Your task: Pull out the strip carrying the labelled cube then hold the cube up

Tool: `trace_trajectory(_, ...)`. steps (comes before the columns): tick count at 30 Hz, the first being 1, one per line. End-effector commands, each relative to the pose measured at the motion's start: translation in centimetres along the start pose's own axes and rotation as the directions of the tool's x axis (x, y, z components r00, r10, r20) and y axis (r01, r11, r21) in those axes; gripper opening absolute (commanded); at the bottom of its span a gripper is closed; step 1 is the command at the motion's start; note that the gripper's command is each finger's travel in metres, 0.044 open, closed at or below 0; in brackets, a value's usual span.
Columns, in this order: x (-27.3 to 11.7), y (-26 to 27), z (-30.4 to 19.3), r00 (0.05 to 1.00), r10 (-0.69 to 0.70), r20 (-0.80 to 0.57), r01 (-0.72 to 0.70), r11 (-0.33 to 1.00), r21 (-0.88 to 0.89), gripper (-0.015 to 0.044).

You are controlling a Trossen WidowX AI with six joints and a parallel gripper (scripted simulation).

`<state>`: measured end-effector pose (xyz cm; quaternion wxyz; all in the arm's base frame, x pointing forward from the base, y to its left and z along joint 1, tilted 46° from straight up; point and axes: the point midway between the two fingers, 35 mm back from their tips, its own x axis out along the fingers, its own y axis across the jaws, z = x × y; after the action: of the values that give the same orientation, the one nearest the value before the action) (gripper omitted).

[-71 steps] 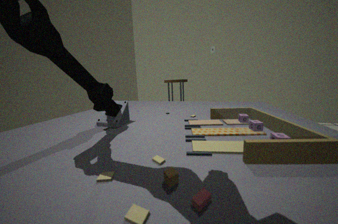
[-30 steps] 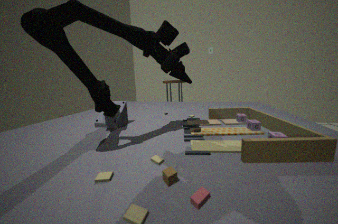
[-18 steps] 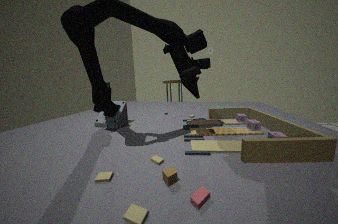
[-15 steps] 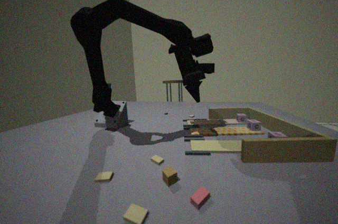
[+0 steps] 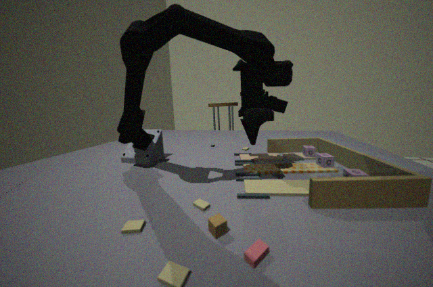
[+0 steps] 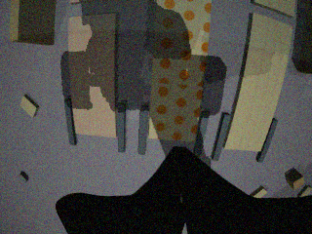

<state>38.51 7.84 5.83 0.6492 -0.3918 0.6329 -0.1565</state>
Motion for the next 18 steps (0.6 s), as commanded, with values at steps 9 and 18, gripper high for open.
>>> trace_trajectory(9,1.9,0.0,0.2,1.000,0.007,-0.003,-0.007,1.000,0.003,0.0000)
trace_trajectory(18,3.4,0.0,0.3,1.000,0.006,-0.003,-0.006,1.000,0.003,0.0000)
